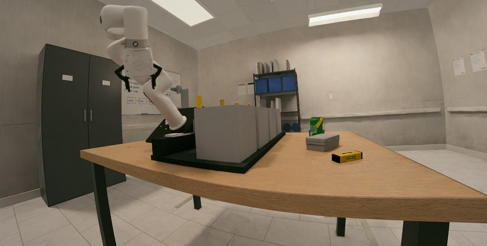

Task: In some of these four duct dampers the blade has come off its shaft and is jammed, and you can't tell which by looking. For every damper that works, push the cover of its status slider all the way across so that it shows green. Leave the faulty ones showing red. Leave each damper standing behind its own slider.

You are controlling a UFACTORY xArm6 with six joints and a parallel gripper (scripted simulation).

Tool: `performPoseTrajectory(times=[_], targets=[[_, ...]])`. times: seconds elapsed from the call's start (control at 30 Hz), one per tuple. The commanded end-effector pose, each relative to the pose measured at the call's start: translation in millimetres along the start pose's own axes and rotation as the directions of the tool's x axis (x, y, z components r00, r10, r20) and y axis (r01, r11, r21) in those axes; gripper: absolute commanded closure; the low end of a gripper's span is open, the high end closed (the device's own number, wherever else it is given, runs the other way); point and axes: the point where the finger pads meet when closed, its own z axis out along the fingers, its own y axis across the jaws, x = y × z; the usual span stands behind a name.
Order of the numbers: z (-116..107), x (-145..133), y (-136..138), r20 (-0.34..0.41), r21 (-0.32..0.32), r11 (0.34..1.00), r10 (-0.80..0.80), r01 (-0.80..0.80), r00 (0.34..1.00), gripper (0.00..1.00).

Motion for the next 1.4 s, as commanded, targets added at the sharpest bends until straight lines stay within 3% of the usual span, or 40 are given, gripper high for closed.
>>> performPoseTrajectory(times=[0.0, 0.23, 0.27, 0.73, 0.8, 0.83, 1.3, 1.37], targets=[[-16, -38, 16, 0.057, 0.049, 0.997, -0.057, 0.054, 0.997, 0.00], [-28, -65, 36, 0.106, 0.089, 0.991, -0.111, 0.102, 0.988, 0.00], [-35, -81, 49, 0.134, 0.113, 0.985, -0.143, 0.129, 0.981, 0.00], [-65, -140, 121, 0.249, 0.220, 0.945, -0.294, 0.242, 0.923, 0.00], [-65, -140, 121, 0.249, 0.220, 0.945, -0.294, 0.242, 0.923, 0.00], [-71, -150, 139, 0.271, 0.243, 0.933, -0.327, 0.264, 0.905, 0.00], [-93, -186, 229, 0.358, 0.347, 0.868, -0.473, 0.356, 0.805, 0.00], [-93, -186, 229, 0.358, 0.347, 0.868, -0.473, 0.356, 0.805, 0.00]])
